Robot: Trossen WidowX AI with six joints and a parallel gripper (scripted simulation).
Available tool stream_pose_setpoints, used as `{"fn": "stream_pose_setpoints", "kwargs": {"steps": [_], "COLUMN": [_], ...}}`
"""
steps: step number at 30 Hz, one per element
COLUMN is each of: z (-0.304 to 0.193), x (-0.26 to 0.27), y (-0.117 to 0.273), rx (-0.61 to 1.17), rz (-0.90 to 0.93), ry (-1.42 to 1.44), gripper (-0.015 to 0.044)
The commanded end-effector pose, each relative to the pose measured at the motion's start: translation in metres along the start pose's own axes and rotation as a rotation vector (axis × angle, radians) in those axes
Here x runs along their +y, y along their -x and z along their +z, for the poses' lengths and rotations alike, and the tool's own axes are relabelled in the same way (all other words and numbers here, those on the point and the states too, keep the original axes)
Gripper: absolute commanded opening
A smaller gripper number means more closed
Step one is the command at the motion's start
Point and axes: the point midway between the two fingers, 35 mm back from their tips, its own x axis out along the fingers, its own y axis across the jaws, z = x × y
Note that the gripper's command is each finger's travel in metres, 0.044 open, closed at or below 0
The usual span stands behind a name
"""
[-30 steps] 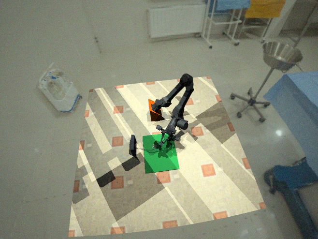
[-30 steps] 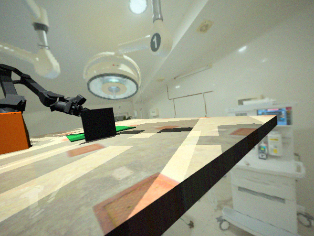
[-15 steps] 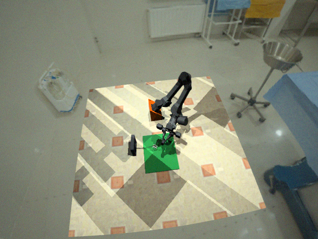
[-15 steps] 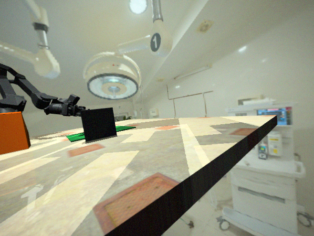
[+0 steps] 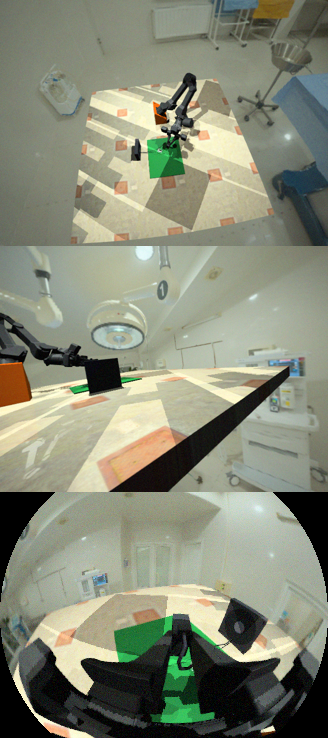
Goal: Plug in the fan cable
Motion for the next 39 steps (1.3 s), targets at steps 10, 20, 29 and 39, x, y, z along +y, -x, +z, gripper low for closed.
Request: {"fn": "stream_pose_setpoints", "kwargs": {"steps": [10,20,29,39], "z": [0.005,0.001,-0.007,-0.015], "x": [0.000,0.000,0.002,0.003], "y": [0.001,0.001,0.002,0.003], "rx": [0.000,0.001,0.002,0.002], "rz": [0.001,-0.002,-0.005,-0.005], "ry": [0.000,0.000,-0.001,-0.001], "gripper": [0.0000,0.0000,0.0000,0.0000]}}
